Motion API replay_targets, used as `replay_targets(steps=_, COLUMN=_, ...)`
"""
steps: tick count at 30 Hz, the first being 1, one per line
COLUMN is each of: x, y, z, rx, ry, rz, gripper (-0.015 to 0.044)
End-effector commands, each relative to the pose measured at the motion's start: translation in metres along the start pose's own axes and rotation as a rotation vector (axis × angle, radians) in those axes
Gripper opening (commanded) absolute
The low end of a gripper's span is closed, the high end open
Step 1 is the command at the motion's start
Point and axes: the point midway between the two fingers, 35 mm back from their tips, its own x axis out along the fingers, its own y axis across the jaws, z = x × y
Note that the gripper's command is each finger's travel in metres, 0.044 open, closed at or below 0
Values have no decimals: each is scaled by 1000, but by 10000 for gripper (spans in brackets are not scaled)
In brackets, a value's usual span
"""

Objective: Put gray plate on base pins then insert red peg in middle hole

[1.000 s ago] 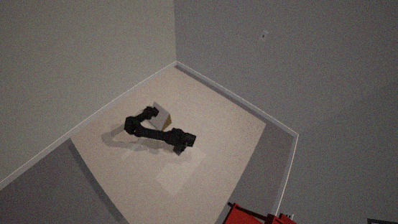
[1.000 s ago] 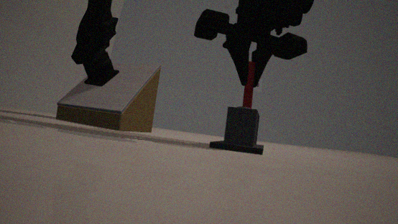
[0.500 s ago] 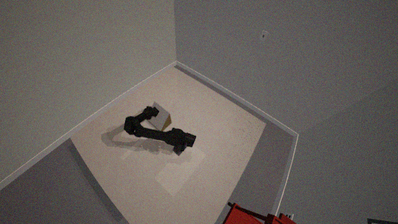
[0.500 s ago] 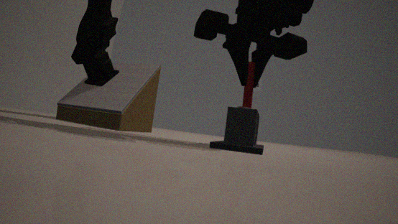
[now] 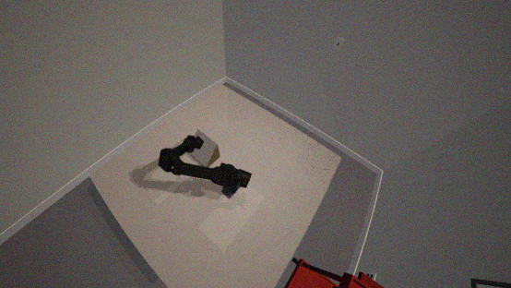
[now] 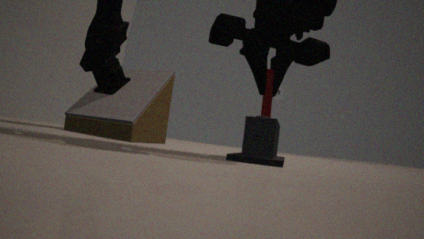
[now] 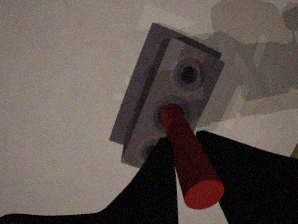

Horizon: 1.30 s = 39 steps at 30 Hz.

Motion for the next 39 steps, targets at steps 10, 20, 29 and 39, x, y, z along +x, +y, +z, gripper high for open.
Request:
replay_targets(steps=10, x=0, y=0, z=0, rx=0, ry=0, rz=0, gripper=131)
replay_targets(steps=20, x=0, y=0, z=0, rx=0, ry=0, rz=0, gripper=150)
replay_targets(steps=29, x=-5, y=-1, z=-1, rx=-11, ry=-3, rz=-3, gripper=150)
replay_targets(steps=39, x=-10, y=-2, z=-3, rx=-12, ry=-3, rz=-3, gripper=150)
